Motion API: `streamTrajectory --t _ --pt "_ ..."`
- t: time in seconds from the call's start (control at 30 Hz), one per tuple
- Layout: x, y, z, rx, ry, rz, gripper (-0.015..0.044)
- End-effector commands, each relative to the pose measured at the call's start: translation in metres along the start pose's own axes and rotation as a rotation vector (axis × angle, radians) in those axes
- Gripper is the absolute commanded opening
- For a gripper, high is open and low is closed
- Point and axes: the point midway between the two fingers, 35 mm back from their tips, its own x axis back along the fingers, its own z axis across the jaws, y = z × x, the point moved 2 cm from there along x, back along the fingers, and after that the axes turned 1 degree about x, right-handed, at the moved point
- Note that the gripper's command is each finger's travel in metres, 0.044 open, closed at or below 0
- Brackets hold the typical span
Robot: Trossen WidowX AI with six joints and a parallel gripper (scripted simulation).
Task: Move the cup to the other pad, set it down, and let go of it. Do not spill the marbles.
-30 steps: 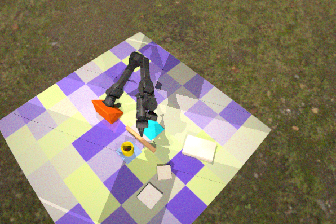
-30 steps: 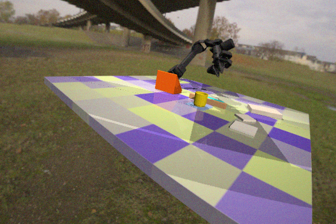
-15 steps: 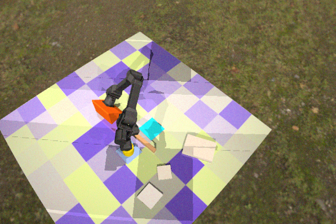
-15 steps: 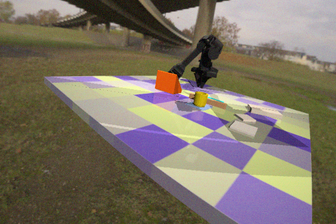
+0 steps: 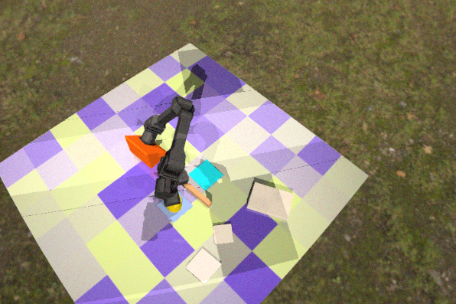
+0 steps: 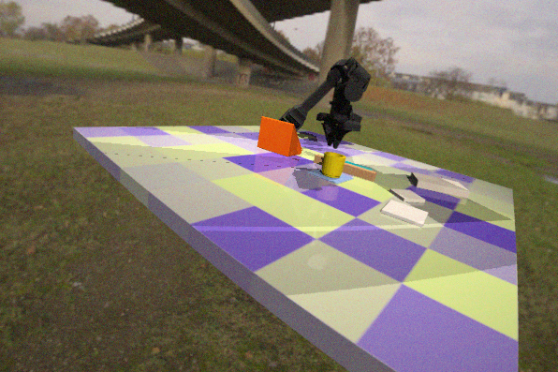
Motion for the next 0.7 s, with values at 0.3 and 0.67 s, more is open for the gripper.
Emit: streamTrajectory --t 0.3,0.67 --pt "-0.024 0.000 0.001 -0.006 0.007 -0.006 0.0167" --pt "-0.043 0.001 0.002 -0.005 0.008 -0.007 0.0167"
